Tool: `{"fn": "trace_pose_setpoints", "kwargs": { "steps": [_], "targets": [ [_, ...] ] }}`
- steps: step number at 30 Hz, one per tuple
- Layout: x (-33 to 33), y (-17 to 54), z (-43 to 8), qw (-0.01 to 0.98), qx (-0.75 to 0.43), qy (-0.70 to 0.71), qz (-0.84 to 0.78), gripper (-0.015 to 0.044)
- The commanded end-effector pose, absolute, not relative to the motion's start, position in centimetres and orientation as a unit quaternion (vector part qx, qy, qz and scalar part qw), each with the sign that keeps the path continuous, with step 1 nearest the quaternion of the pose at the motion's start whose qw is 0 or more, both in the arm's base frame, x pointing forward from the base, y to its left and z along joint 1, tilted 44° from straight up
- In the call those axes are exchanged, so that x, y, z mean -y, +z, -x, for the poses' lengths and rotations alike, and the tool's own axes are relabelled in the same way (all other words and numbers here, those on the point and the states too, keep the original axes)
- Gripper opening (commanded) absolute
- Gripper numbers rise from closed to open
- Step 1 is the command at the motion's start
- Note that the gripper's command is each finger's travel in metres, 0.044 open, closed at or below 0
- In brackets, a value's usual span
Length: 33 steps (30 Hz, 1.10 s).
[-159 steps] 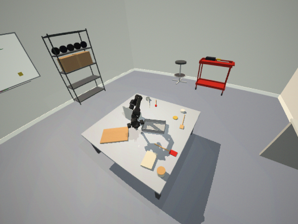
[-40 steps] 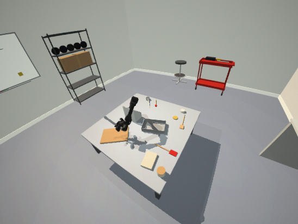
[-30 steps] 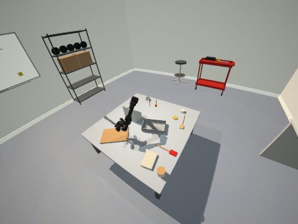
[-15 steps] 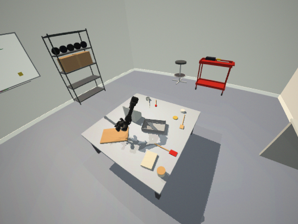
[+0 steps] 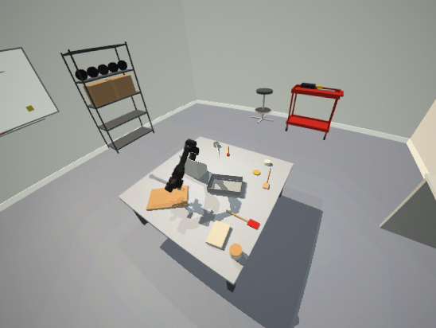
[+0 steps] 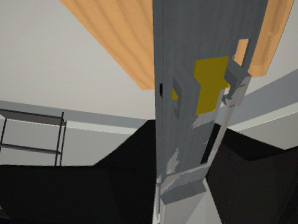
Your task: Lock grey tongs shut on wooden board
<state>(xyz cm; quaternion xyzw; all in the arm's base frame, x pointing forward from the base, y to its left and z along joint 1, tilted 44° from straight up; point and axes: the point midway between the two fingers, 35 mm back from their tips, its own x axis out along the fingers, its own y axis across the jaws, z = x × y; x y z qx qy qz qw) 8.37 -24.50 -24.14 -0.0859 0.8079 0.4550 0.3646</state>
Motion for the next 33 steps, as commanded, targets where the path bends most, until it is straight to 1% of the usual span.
{"fn": "trace_pose_setpoints", "kwargs": {
  "steps": [1, 10, 19, 33],
  "targets": [
    [24.8, -24.3, -8.0, 0.426, -0.773, 0.467, 0.046, -0.0150],
    [25.5, -24.1, -7.4, 0.550, -0.691, 0.468, -0.019, -0.0150],
    [26.9, -23.3, -7.0, 0.670, -0.594, 0.440, -0.058, -0.0150],
    [27.0, -23.3, -7.0, 0.679, -0.587, 0.437, -0.060, -0.0150]
  ]
}}
